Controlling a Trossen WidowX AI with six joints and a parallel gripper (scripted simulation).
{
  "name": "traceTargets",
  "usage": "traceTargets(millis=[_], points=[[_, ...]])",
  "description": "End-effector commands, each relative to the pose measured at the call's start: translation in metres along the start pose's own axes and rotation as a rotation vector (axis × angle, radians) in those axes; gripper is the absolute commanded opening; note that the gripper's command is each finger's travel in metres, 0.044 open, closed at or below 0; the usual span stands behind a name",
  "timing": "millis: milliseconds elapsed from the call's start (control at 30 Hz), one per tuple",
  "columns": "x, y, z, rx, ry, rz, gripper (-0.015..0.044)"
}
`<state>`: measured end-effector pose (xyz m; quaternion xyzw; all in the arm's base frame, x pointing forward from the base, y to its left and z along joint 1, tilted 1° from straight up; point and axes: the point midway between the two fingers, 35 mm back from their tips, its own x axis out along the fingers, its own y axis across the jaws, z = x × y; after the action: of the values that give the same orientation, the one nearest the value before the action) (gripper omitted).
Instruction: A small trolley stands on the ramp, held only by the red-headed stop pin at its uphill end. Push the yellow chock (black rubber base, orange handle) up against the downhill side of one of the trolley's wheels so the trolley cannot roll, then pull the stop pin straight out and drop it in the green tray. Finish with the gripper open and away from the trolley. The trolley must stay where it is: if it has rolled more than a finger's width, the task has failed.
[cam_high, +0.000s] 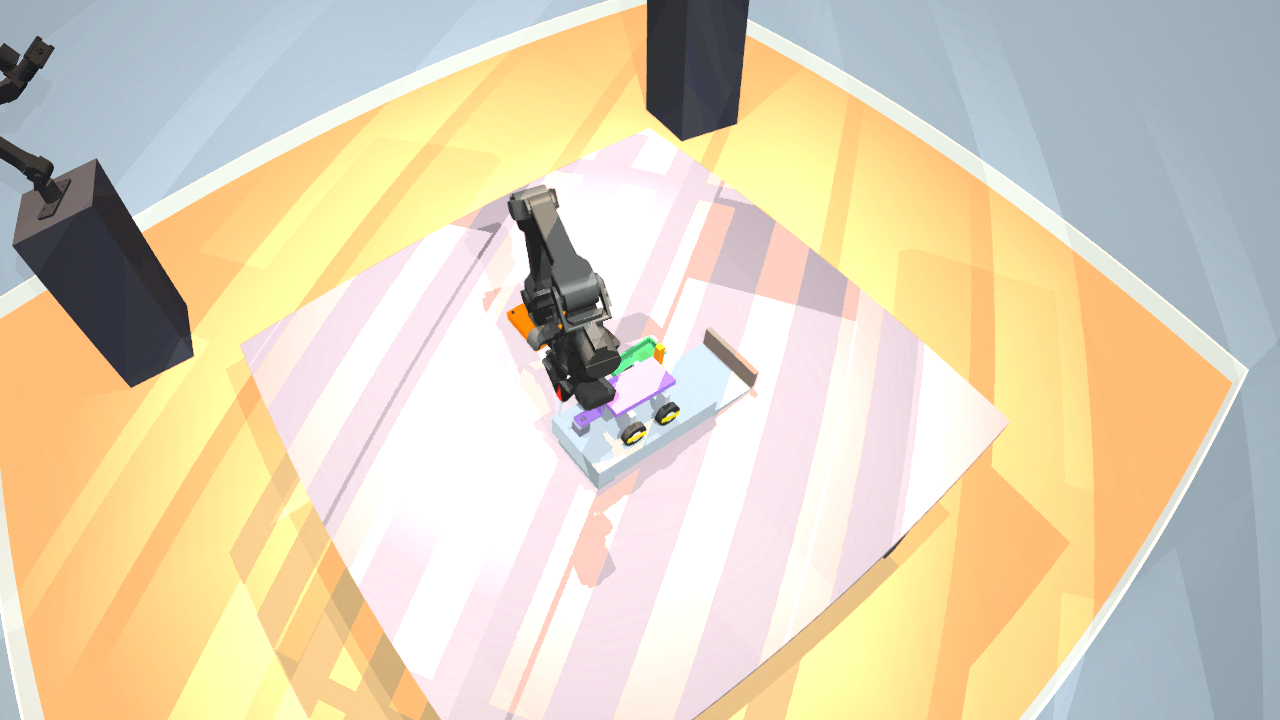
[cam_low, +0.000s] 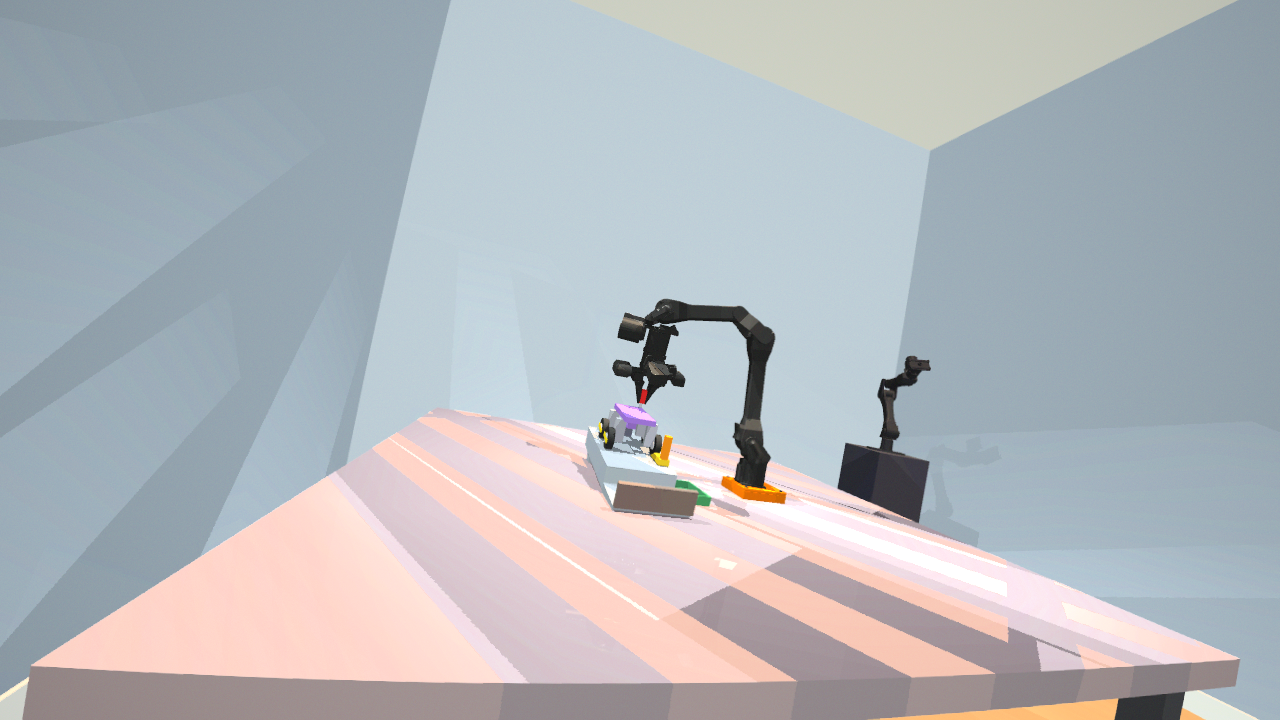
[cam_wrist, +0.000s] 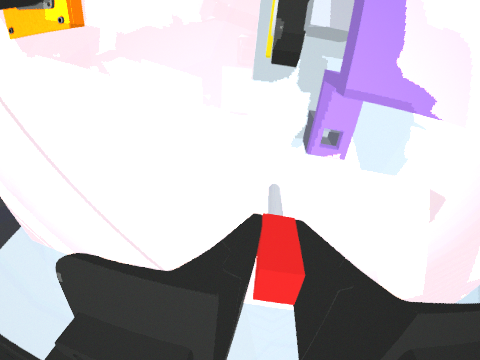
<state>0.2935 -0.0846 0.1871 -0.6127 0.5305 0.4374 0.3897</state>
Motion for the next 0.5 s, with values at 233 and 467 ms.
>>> traceTargets(millis=[233,467], points=[[-0.001,0.039,-0.001,-0.001,0.001,-0.011,0.0],[-0.002,0.056,-0.002,-0.001,0.001,-0.009,0.0]])
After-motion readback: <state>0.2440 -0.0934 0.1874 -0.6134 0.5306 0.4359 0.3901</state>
